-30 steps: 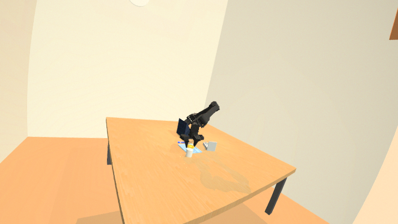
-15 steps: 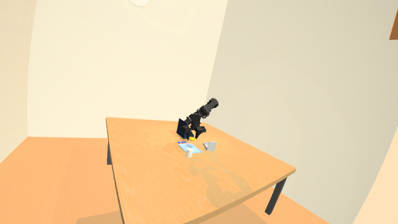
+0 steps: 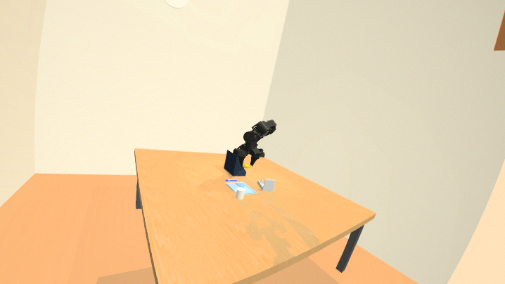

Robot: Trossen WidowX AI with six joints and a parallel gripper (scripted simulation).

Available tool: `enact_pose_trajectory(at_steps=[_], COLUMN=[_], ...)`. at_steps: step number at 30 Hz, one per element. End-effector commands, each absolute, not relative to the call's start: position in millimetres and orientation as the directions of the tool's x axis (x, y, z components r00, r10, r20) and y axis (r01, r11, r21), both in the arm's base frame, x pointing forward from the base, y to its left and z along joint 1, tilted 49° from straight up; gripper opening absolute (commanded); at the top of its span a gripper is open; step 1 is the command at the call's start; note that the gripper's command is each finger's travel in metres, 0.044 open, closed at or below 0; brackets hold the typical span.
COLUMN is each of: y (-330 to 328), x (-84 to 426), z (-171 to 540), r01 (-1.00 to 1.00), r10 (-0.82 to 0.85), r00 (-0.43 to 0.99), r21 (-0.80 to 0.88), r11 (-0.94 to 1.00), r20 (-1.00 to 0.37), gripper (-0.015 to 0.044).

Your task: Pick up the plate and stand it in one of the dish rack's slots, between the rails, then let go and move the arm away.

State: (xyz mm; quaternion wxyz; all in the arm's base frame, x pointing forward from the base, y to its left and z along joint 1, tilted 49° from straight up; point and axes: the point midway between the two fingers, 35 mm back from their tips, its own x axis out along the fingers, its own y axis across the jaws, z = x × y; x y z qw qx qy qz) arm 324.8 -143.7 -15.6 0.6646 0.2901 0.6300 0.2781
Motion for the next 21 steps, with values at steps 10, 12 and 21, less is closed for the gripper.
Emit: enact_pose_trajectory(at_steps=[10,12,21], y=[-167,-164,-142], x=[324,323,315], z=[8,15,55], r01=[0.002,0.048,0.352], r10=[0.739,0.738,0.728], r00=[0.047,0.049,0.062], r21=[0.740,0.739,0.698], r11=[0.673,0.672,0.624], r20=[-0.672,-0.674,-0.682], gripper=[0.0000,0.0000,0.0000])
